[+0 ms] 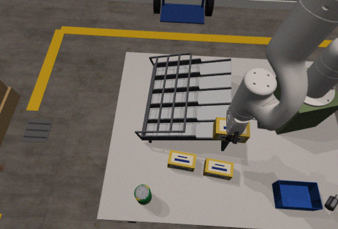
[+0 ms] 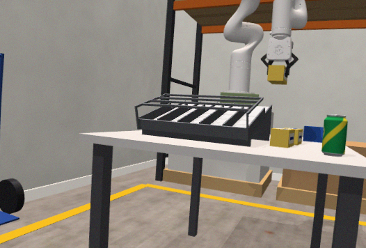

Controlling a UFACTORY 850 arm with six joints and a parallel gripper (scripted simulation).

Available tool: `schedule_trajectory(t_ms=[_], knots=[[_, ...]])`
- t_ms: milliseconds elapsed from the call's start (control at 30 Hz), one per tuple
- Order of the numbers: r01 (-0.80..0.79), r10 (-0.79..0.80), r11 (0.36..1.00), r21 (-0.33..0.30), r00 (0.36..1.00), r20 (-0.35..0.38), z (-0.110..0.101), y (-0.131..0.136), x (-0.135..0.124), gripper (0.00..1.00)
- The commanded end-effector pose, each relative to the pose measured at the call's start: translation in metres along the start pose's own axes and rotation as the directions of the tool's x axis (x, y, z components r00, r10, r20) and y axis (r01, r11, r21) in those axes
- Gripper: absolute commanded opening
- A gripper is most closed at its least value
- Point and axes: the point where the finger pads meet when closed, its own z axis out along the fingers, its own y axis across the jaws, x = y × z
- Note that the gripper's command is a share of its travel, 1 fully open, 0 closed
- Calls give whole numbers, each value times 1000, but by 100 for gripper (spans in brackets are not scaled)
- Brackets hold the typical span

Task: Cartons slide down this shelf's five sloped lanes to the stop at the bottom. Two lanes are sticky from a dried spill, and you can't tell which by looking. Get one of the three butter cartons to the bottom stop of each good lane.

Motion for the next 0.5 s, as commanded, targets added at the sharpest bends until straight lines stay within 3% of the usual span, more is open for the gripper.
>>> schedule_trajectory(t_ms=[0,167,233,267,467], knots=[[3,-3,1000,-13,1000,3,-1,-68,-14,0],[3,-3,1000,-13,1000,3,-1,-119,-24,0],[3,-3,1000,-13,1000,3,-1,-119,-24,0],[2,-2,1000,-5,1000,4,0,-152,-25,0],[2,-2,1000,-5,1000,4,0,-209,-34,0]])
